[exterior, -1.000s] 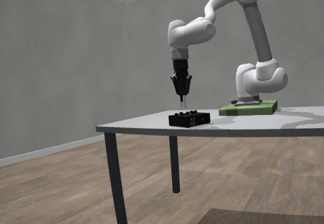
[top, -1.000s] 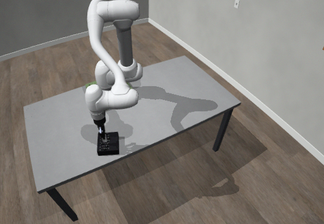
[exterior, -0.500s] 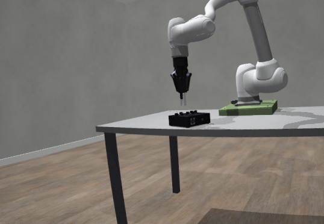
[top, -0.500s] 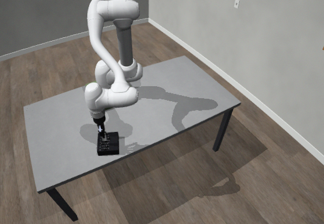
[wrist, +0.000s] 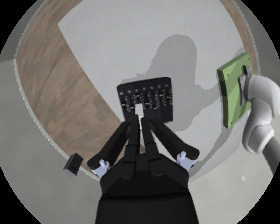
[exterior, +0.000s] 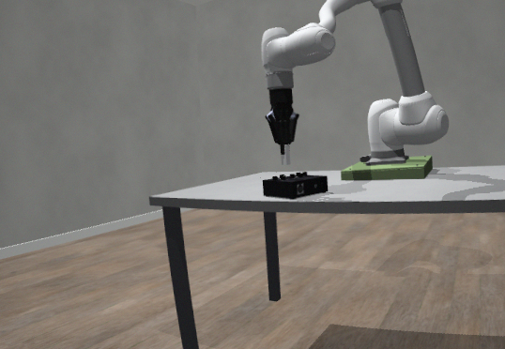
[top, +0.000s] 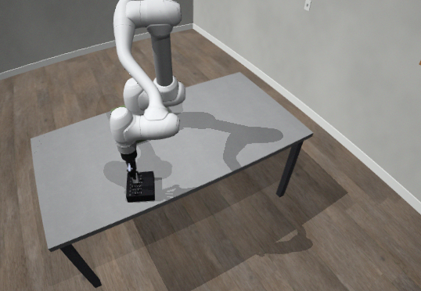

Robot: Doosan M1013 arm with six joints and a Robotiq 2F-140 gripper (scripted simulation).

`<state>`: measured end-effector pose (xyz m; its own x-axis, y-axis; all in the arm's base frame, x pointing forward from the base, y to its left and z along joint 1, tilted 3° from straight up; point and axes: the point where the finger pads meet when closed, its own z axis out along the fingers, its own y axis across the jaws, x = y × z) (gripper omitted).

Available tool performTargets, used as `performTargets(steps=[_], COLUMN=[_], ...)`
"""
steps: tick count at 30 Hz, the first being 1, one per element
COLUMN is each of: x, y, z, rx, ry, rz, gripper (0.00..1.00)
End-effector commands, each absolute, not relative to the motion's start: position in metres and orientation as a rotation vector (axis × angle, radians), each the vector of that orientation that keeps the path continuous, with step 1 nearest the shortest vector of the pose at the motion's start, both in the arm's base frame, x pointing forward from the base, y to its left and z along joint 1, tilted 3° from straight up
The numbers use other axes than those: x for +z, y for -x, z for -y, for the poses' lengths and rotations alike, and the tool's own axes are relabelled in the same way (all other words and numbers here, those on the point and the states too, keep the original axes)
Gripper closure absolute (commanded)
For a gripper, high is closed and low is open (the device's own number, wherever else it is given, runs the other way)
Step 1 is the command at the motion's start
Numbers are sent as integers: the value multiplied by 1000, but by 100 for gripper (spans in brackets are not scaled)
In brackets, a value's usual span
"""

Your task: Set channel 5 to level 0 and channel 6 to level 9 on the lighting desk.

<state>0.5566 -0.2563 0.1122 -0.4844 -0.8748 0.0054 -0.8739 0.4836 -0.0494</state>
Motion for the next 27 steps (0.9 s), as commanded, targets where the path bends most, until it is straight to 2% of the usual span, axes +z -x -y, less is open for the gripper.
performTargets(steps=[1, 12, 14, 15, 27], x=[112, 112, 112, 112, 111], y=[-557, -560, -560, -560, -565], z=[257, 263, 263, 263, 273], rx=[-70, -50, -50, -50, 18], ry=[1474, 520, 520, 254, -757], rz=[-2749, -3058, -3058, -3092, -2979], gripper=[90, 90, 90, 90, 90])
